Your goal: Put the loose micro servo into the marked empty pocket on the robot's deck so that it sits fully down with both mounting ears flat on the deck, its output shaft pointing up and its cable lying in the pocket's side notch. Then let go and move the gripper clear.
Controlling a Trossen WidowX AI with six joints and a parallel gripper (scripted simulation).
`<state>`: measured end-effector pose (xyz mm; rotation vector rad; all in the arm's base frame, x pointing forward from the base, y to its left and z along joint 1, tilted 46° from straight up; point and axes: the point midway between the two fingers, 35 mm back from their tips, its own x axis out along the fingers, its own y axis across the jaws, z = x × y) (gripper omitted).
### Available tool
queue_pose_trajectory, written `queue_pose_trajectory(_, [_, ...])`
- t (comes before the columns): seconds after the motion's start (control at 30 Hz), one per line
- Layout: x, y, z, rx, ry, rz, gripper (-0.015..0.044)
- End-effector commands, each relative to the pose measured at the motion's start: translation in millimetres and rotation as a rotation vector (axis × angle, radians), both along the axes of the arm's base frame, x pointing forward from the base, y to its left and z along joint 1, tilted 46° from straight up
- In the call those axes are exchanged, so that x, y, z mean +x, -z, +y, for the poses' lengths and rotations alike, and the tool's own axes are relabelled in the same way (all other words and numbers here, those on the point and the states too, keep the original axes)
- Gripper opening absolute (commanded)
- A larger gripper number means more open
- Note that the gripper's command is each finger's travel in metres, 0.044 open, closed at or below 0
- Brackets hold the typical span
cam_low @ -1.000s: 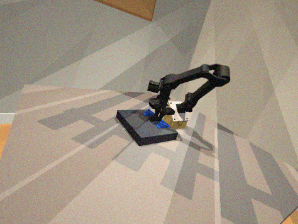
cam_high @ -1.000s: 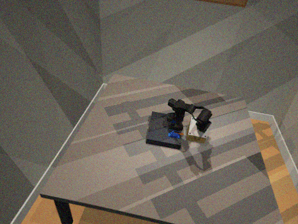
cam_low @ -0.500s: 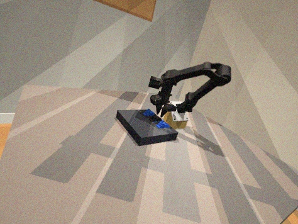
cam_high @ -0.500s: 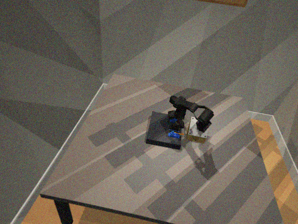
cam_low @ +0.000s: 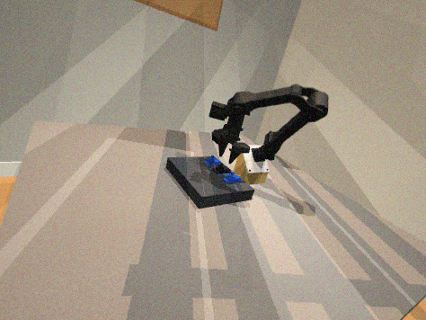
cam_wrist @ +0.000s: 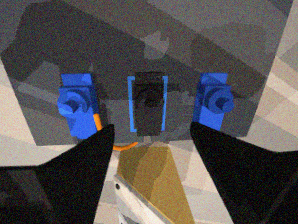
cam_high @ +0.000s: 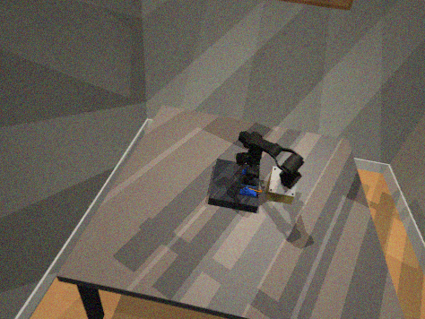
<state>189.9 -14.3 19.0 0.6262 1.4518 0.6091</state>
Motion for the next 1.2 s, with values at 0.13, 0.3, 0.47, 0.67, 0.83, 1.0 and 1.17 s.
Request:
queue_pose_trajectory(0.13, [69.5, -31.0, -30.9, -0.005, 0.002, -0.014, 0.0440])
queue_pose_trajectory(0.3, [90.1, -41.6, -38.5, -0.006, 0.001, -0.016, 0.0440])
queue_pose_trajectory(0.47, [86.6, -52.2, -49.1, -0.009, 0.000, -0.019, 0.0440])
queue_pose_trajectory(0.67, [76.8, -75.4, -69.9, -0.010, -0.003, -0.025, 0.0440])
queue_pose_trajectory(0.83, [76.8, -75.4, -69.9, -0.010, -0.003, -0.025, 0.0440])
queue_pose_trajectory(1.0, [76.8, -75.4, -69.9, -0.010, -0.003, -0.025, 0.0440])
queue_pose_trajectory(1.17, [76.8, -75.4, -69.9, -0.010, -0.003, -0.025, 0.0440])
